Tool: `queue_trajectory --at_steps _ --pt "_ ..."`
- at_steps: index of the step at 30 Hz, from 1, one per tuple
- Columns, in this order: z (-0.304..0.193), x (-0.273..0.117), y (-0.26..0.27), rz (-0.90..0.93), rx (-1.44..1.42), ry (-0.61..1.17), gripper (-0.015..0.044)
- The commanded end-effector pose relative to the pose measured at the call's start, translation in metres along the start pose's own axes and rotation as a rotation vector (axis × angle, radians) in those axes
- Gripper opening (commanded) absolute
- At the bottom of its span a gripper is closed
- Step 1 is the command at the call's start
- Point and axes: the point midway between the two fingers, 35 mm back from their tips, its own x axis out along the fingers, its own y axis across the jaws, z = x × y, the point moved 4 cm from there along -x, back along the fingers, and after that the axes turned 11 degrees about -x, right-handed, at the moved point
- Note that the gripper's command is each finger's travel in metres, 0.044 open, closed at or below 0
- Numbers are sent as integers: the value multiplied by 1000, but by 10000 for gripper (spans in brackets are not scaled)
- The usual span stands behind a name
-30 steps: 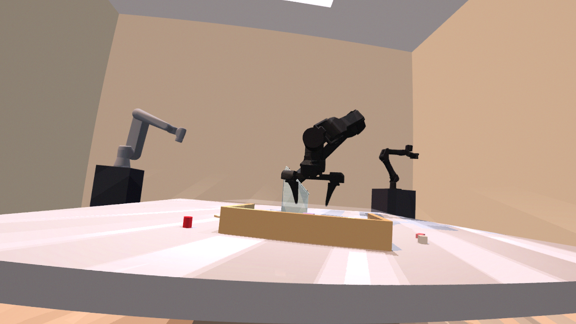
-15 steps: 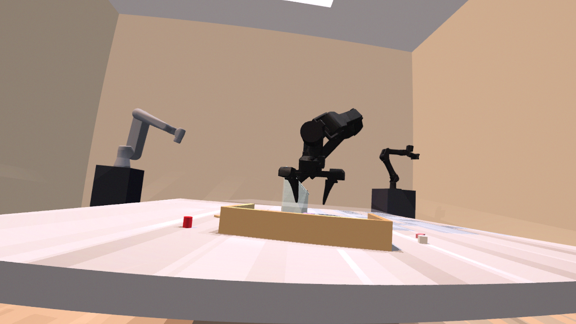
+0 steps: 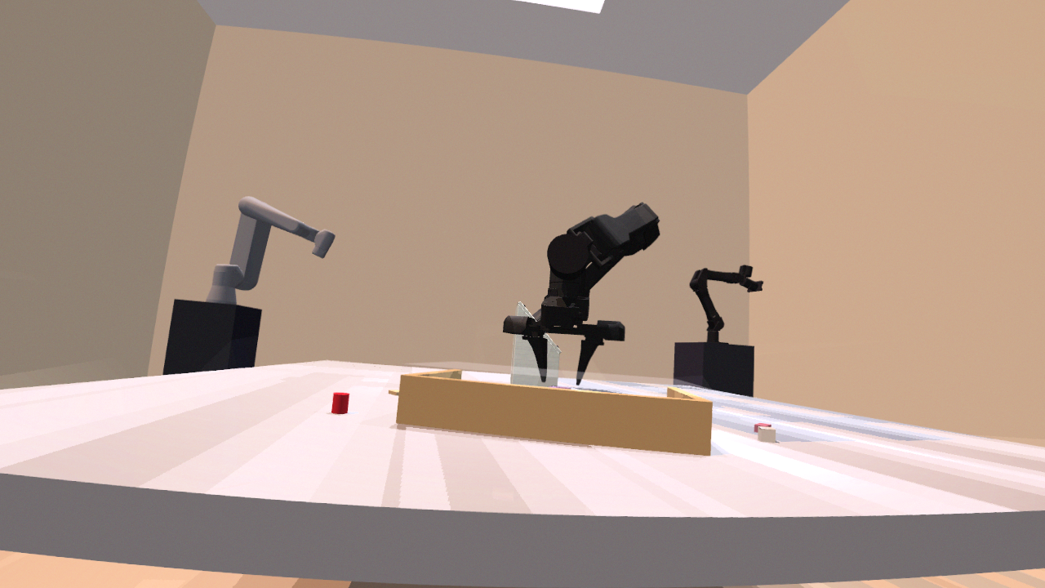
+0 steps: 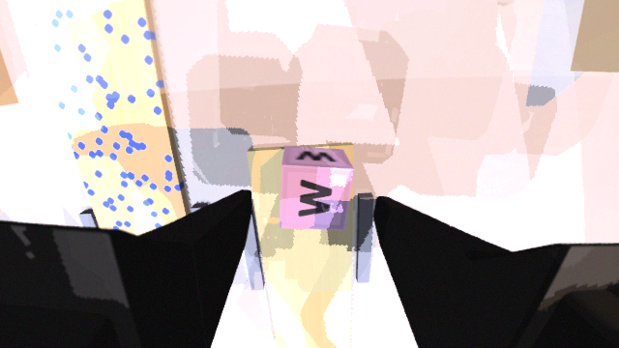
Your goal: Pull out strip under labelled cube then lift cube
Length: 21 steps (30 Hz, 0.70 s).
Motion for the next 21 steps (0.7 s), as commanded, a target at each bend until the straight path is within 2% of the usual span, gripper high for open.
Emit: queue_trajectory --at_steps 1,18,21 --pt "0 7 0 -1 6 -1 250" --pt "-1 31 0 2 6 0 250" --pt "-1 28 0 -3 0 2 171"
